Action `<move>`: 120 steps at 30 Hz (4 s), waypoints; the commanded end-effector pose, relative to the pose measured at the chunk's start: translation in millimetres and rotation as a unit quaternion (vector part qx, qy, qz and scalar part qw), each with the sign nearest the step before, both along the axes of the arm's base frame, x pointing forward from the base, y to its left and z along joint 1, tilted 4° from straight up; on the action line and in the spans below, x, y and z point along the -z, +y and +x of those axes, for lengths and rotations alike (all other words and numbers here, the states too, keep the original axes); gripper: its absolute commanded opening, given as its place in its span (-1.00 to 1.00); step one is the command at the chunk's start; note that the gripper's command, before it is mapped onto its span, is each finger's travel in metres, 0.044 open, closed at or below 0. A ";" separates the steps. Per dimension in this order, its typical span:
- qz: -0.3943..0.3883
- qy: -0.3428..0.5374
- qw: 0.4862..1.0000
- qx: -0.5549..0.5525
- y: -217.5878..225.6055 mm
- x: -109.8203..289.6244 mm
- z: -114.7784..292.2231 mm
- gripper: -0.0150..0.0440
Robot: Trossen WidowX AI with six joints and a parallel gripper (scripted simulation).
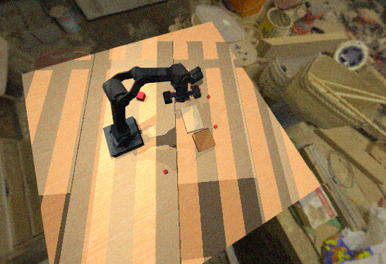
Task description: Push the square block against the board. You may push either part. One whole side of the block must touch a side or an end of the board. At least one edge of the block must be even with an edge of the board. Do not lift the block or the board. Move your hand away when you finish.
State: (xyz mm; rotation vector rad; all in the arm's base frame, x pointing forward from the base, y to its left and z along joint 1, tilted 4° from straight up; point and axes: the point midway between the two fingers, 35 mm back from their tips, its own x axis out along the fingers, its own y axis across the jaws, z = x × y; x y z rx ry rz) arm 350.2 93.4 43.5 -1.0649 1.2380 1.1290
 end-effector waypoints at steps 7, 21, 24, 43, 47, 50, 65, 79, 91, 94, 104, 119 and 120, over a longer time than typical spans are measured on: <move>-0.001 0.009 1.000 -0.017 4.4 54.1 -3.0 -0.49; -0.001 0.008 1.000 -0.017 -10.7 54.8 -3.2 -0.49; -0.002 0.008 1.000 -0.017 -14.6 55.0 -3.3 -0.49; -0.003 0.008 1.000 -0.017 -39.6 56.2 -4.4 -0.49; -0.003 0.008 1.000 -0.017 -44.9 56.4 -4.6 -0.49; -0.003 0.008 1.000 -0.017 -48.8 56.6 -4.6 -0.49; -0.004 0.008 1.000 -0.017 -63.0 57.3 -4.2 -0.49; -0.003 0.008 1.000 -0.017 -41.9 56.2 0.9 -0.49; -0.002 0.008 1.000 -0.017 -22.4 55.3 4.4 -0.49; -0.002 0.008 1.000 -0.017 -17.4 55.1 5.0 -0.49; -0.001 0.006 1.000 -0.018 -12.6 26.5 7.2 -0.49; -0.003 0.007 0.997 0.081 -32.6 1.2 4.7 -0.49; -0.003 0.008 0.995 0.099 -36.0 1.3 3.8 -0.49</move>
